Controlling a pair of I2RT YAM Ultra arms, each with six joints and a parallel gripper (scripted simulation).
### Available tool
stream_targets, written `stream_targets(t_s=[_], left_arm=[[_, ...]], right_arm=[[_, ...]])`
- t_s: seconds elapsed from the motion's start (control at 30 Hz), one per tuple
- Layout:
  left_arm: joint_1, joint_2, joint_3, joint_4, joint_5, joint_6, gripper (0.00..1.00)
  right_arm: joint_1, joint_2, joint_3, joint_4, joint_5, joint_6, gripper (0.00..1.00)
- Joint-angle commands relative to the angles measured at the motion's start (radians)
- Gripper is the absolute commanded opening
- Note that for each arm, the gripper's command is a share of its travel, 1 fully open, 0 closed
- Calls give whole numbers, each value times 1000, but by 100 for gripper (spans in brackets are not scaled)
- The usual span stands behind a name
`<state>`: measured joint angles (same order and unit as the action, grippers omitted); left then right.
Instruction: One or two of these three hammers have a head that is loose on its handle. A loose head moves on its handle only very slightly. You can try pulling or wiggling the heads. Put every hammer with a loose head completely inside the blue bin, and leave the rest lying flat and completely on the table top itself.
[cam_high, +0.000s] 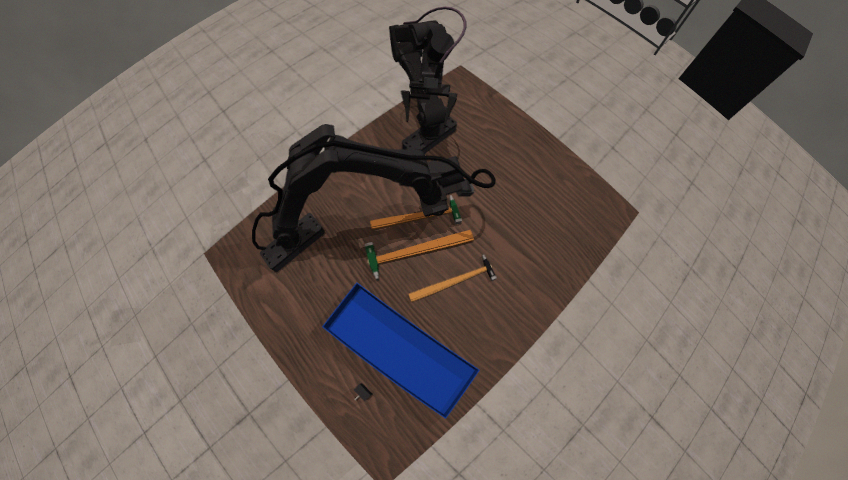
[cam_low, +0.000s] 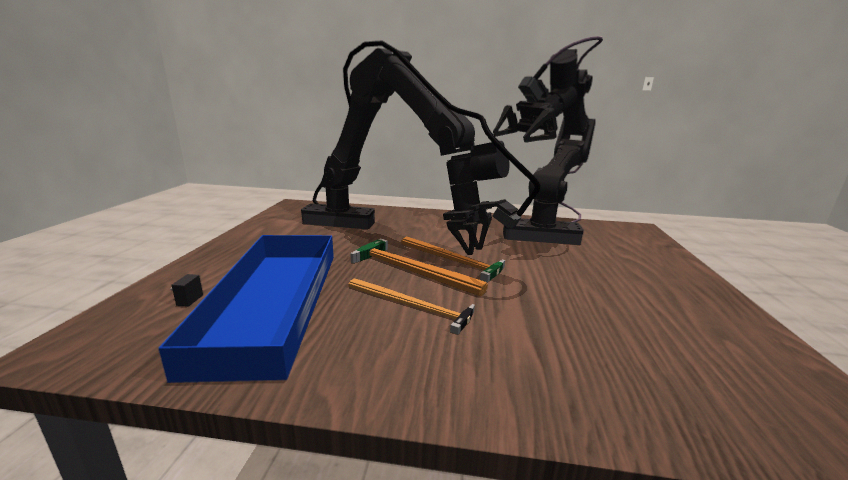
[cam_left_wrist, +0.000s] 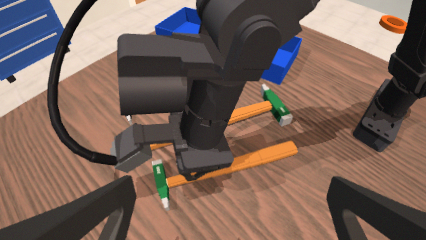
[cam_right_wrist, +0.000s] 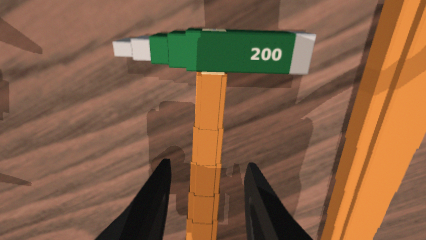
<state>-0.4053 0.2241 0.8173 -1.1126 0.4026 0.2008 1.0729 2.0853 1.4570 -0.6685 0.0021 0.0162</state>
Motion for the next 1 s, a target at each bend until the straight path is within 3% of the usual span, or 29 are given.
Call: stream_targets(t_s=[0.0, 0.97], left_arm=[[-12, -21, -21, 3, -3, -12, 100], [-25, -22, -22, 6, -14, -19, 100]], right_arm=[[10, 16, -22, 29, 12, 11, 40], [8, 70, -38, 99, 8, 12, 40]])
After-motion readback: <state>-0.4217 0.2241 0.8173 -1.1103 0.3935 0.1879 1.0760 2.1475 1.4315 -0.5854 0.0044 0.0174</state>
